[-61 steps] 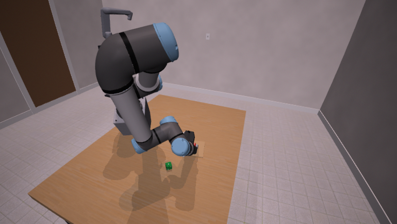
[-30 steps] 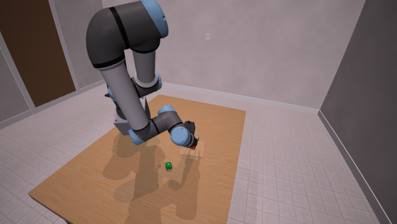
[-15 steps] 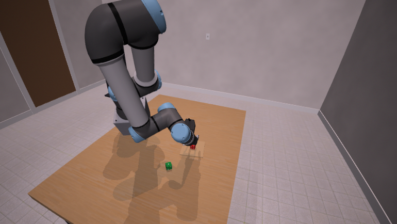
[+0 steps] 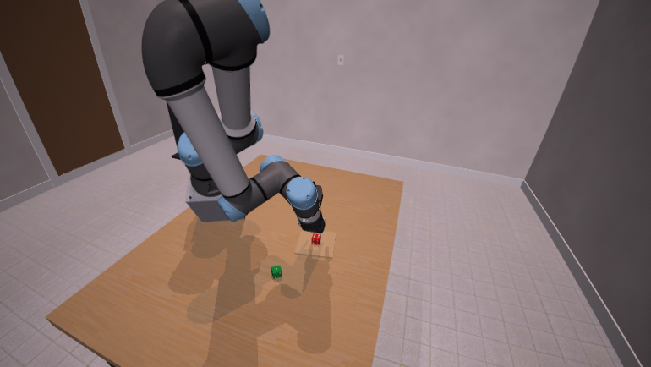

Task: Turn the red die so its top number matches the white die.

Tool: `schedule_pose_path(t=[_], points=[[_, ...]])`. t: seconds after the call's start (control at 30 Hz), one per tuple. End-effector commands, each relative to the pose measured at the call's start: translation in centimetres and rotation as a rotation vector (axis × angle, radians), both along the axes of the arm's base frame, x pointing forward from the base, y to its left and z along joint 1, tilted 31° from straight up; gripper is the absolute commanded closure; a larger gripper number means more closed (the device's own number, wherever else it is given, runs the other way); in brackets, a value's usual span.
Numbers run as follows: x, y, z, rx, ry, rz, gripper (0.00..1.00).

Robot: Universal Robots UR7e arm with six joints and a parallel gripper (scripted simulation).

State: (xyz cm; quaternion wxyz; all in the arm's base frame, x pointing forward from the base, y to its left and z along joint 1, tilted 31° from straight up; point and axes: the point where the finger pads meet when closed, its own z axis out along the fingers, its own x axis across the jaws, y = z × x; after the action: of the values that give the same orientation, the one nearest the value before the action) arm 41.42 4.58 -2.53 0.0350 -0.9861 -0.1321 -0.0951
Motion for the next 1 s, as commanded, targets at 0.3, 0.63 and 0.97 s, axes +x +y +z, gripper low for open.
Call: schedule_pose_path(t=[0.3,0.63,0.97], points=[[-0.06,0.09,-0.18,-0.088,-0.017,-0.017,0.00],[-0.08,0.26,-0.15,-0.246,-0.061,-0.051,0.00],[-0.05,0.32,-0.01,-0.283,-0.078,-0.061,0.00]])
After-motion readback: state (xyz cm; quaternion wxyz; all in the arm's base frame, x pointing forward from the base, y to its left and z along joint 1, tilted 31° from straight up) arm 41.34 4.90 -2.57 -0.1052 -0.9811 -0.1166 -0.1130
